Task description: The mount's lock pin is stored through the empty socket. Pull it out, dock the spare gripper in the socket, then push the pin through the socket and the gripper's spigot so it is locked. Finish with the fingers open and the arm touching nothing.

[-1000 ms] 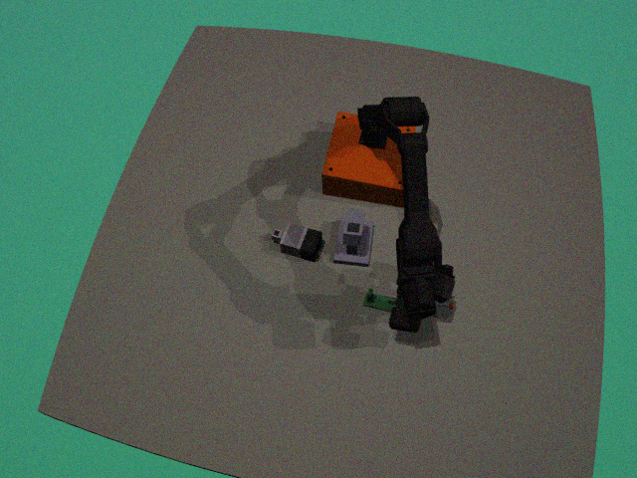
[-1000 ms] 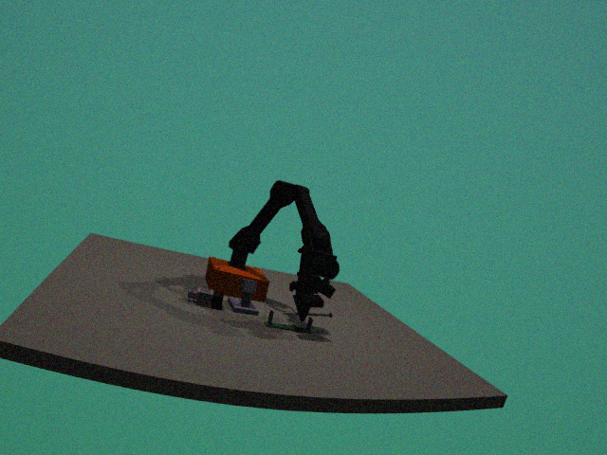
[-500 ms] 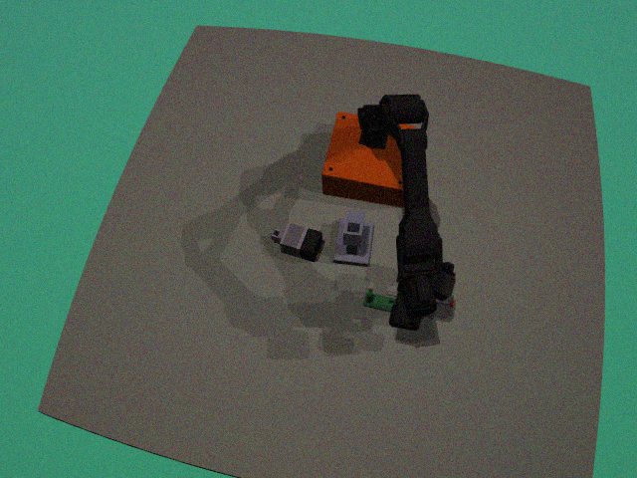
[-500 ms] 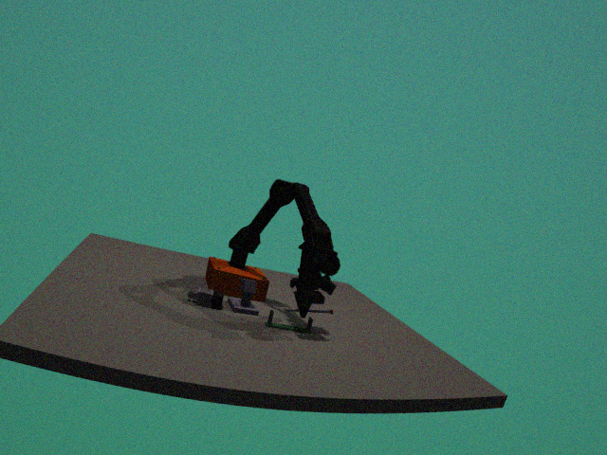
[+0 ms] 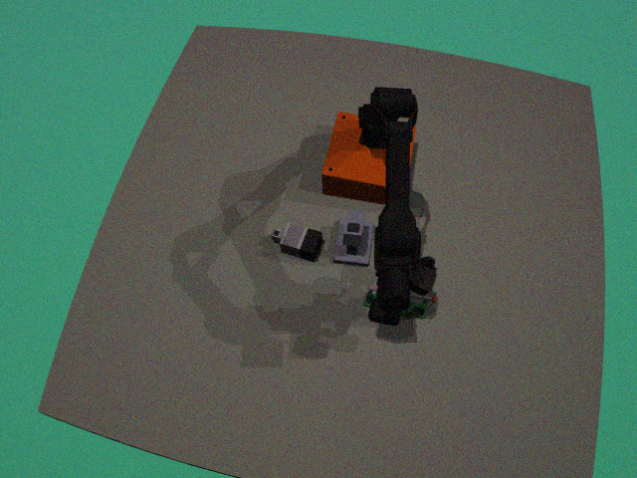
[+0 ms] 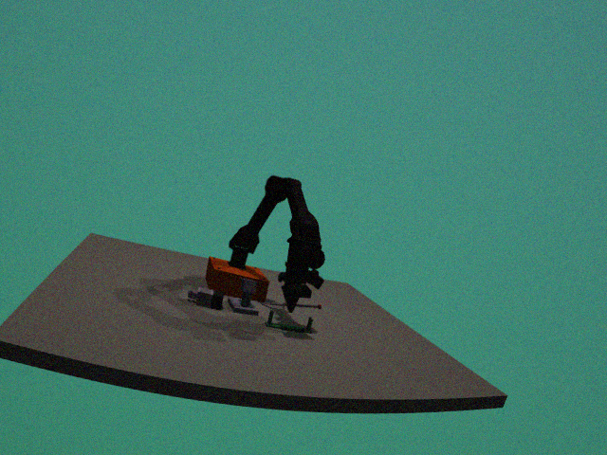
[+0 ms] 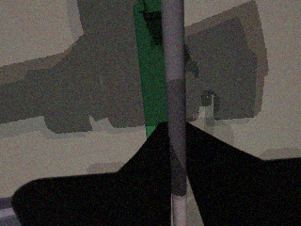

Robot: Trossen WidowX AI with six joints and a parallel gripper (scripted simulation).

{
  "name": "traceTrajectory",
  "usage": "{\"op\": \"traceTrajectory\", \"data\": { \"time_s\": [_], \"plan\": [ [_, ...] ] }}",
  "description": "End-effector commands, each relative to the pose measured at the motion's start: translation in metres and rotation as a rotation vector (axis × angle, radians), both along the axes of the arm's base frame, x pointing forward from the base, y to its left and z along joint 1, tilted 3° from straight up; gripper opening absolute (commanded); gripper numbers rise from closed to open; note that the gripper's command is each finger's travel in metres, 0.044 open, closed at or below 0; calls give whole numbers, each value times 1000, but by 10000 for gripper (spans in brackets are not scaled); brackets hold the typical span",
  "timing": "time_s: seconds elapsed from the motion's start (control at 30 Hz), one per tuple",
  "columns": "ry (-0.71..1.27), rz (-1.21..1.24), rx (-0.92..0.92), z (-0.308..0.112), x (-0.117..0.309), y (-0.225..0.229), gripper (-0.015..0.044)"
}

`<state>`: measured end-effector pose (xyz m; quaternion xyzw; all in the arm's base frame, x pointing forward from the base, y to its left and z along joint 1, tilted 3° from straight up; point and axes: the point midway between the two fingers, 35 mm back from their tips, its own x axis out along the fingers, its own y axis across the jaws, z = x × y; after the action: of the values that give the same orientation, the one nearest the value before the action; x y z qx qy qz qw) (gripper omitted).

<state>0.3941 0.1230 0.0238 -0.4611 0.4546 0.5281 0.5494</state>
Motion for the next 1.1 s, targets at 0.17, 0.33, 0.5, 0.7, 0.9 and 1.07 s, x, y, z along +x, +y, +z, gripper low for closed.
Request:
{"op": "traceTrajectory", "data": {
  "time_s": [0.17,0.33,0.5,0.7,0.9,1.07],
  "plan": [
    [5,1,2,2,-3,-17,0],
    [2,0,0,-5,-3,-17,0],
    [-1,1,-1,-12,-2,-16,0],
    [-4,0,-1,-21,-2,-16,0],
    [-9,-1,0,-30,-2,-15,0],
    [-11,-1,1,-36,-2,-15,0]
  ]
}}
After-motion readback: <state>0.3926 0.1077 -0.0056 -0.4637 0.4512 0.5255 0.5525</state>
